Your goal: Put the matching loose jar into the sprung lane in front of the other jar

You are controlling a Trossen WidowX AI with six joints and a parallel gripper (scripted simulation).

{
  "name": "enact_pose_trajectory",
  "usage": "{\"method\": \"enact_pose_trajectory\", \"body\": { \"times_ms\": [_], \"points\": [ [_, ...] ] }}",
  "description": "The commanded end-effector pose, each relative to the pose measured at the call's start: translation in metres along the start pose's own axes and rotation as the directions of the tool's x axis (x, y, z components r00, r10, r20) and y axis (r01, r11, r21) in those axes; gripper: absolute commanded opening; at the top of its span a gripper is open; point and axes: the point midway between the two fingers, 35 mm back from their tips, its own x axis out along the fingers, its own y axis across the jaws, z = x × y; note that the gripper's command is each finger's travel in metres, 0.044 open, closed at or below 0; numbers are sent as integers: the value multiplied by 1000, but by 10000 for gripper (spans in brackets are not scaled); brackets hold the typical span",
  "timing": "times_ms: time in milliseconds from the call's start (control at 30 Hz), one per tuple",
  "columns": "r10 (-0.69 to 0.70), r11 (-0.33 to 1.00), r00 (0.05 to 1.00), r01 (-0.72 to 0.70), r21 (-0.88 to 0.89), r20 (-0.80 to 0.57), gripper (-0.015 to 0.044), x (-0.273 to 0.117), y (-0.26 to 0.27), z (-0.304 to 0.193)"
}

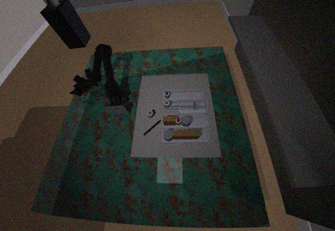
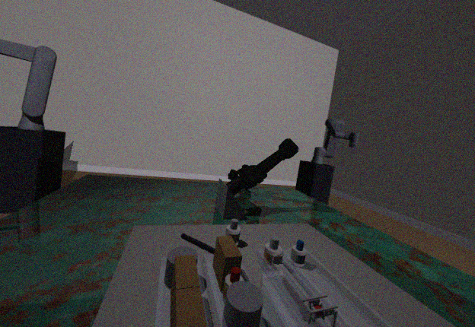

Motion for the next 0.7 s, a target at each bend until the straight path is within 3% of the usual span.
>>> {"method": "enact_pose_trajectory", "body": {
  "times_ms": [0,433,667],
  "points": [
    [-88,994,996,88,57,-14,440,-17,-38,11],
    [-364,895,926,377,238,-96,440,-96,-134,34],
    [-526,772,835,548,323,-158,440,-154,-176,38]
  ]
}}
